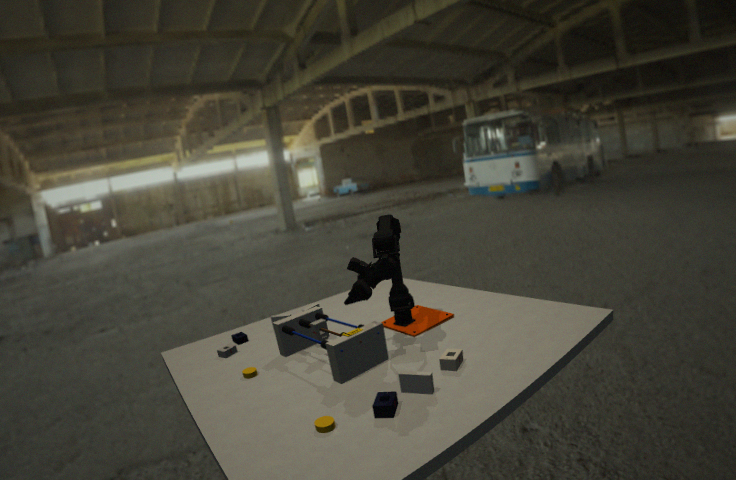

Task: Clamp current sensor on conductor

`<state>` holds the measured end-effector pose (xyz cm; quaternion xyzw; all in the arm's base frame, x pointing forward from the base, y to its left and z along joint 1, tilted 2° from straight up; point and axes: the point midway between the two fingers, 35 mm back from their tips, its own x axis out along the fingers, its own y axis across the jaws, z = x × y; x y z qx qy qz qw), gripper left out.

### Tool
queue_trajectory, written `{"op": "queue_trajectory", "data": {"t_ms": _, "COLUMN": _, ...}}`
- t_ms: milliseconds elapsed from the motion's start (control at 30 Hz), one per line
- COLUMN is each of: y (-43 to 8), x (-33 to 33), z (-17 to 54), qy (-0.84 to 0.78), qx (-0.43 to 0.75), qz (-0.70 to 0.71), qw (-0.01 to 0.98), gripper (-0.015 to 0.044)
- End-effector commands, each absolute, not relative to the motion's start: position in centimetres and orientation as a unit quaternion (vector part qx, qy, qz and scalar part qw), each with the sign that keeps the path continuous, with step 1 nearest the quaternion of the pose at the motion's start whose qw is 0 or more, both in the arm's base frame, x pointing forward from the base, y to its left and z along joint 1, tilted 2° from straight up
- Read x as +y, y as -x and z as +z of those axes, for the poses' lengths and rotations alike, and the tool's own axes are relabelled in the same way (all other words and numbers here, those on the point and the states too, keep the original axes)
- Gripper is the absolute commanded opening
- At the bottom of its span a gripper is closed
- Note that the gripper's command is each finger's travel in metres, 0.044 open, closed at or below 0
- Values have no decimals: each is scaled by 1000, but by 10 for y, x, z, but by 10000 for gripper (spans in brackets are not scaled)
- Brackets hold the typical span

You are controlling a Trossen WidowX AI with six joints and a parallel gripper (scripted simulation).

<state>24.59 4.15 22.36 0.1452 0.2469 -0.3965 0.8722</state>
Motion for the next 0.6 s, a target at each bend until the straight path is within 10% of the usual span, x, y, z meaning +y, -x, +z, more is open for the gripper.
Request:
{"op": "queue_trajectory", "data": {"t_ms": 0, "y": -246, "x": 41, "z": 224, "qy": -145, "qx": 247, "qz": -397, "qw": 872, "gripper": 440}}
{"op": "queue_trajectory", "data": {"t_ms": 567, "y": -250, "x": 33, "z": 218, "qy": -172, "qx": 275, "qz": -417, "qw": 849, "gripper": 440}}
